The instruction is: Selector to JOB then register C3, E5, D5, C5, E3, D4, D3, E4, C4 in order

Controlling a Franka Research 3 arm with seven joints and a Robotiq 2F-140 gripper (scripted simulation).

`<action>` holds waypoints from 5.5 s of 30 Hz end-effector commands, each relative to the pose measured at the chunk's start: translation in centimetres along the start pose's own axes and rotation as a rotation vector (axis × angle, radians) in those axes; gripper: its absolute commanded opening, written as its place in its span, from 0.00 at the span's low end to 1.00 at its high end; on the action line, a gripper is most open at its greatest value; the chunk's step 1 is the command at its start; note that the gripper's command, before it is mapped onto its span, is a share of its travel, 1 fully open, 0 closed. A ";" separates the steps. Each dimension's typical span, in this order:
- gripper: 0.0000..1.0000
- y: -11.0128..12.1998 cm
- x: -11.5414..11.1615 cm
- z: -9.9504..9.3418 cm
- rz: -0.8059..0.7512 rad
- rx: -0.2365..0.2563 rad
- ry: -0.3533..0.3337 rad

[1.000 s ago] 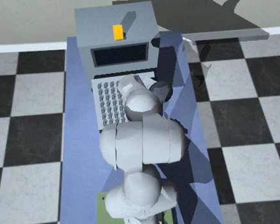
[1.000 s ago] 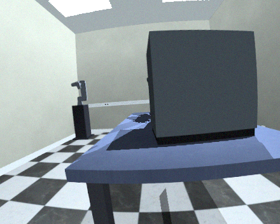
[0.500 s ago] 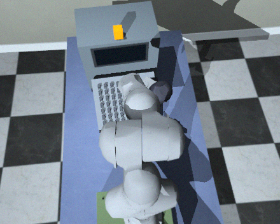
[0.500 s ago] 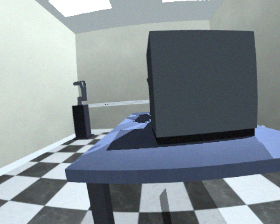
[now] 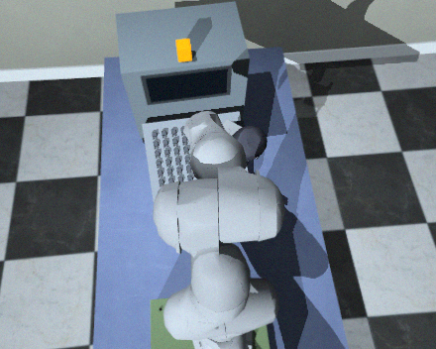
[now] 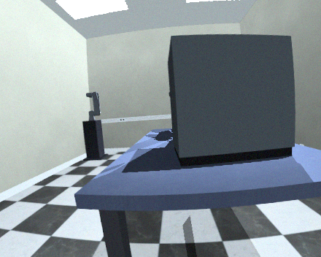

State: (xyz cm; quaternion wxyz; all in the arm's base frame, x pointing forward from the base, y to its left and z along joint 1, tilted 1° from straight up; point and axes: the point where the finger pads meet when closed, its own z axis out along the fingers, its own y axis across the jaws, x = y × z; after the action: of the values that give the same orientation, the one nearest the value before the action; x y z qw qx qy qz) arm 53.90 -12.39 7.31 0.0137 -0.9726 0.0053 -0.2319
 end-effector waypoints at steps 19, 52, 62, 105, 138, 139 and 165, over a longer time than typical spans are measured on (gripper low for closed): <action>0.40 0.2 0.1 1.0 -0.026 -0.003 0.009; 0.40 0.2 0.1 1.0 -0.026 -0.003 0.009; 0.40 0.2 0.1 1.1 -0.026 -0.002 0.009; 0.40 0.2 0.1 3.3 -0.026 -0.003 0.009; 0.10 0.2 0.1 3.3 -0.026 -0.003 0.009; 0.10 0.2 0.1 3.3 -0.026 -0.003 0.009; 0.10 0.2 0.1 3.3 -0.026 -0.003 0.009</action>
State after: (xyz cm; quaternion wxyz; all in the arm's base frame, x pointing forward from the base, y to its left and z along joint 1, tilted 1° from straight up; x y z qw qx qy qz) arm 55.38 -12.49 4.42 0.0102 -0.9718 -0.0068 -0.2355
